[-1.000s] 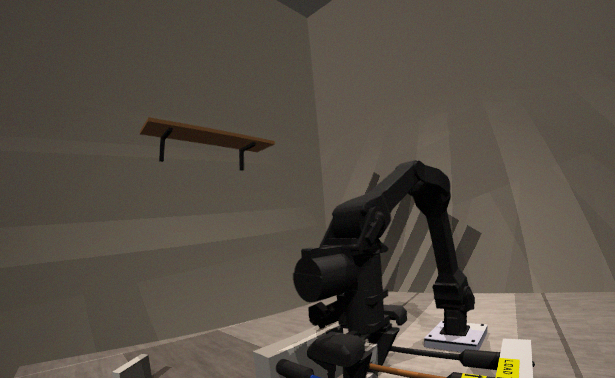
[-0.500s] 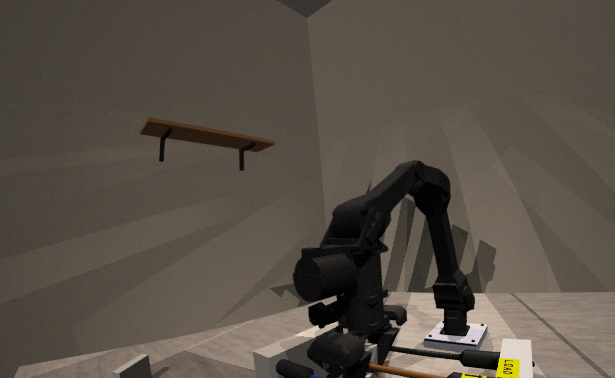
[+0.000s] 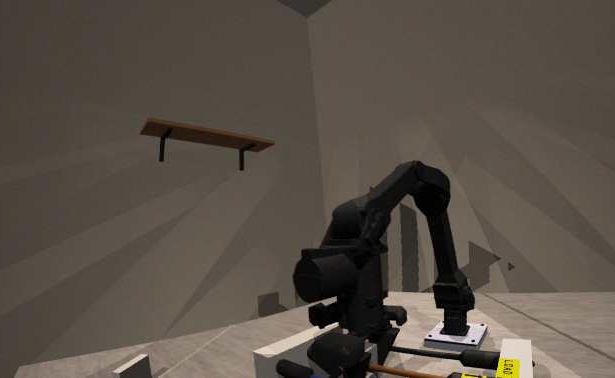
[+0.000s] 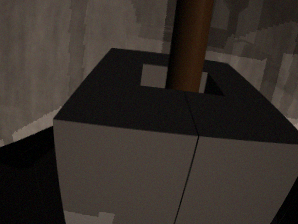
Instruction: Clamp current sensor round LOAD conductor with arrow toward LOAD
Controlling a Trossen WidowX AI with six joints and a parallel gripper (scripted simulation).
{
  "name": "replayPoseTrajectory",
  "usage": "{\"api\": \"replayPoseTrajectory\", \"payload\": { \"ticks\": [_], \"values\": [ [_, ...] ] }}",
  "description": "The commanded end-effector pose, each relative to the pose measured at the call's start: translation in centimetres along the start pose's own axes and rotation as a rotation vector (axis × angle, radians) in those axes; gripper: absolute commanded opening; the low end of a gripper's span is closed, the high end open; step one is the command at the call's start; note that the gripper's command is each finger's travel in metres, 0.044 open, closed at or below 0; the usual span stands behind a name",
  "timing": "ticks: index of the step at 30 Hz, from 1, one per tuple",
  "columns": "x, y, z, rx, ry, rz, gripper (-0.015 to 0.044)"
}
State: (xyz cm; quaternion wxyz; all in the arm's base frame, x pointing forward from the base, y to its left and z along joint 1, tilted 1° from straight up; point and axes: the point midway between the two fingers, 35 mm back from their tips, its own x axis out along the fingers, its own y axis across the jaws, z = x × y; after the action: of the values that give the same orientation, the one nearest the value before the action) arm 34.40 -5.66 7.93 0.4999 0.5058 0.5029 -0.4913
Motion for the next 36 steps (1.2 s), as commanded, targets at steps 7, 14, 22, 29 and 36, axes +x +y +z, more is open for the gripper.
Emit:
{"api": "replayPoseTrajectory", "payload": {
  "ticks": [7, 14, 22, 29, 36],
  "values": [
    [0.0, 0.0, 0.0, 0.0, 0.0, -0.001, 0.0277],
    [0.0, 0.0, 0.0, 0.0, 0.0, -0.001, 0.0277],
    [0.0, 0.0, 0.0, 0.0, 0.0, -0.001, 0.044],
    [0.0, 0.0, 0.0, 0.0, 0.0, -0.001, 0.044],
    [-6.1, 0.4, 0.0, 0.002, -0.003, 0.007, 0.044]
  ]
}}
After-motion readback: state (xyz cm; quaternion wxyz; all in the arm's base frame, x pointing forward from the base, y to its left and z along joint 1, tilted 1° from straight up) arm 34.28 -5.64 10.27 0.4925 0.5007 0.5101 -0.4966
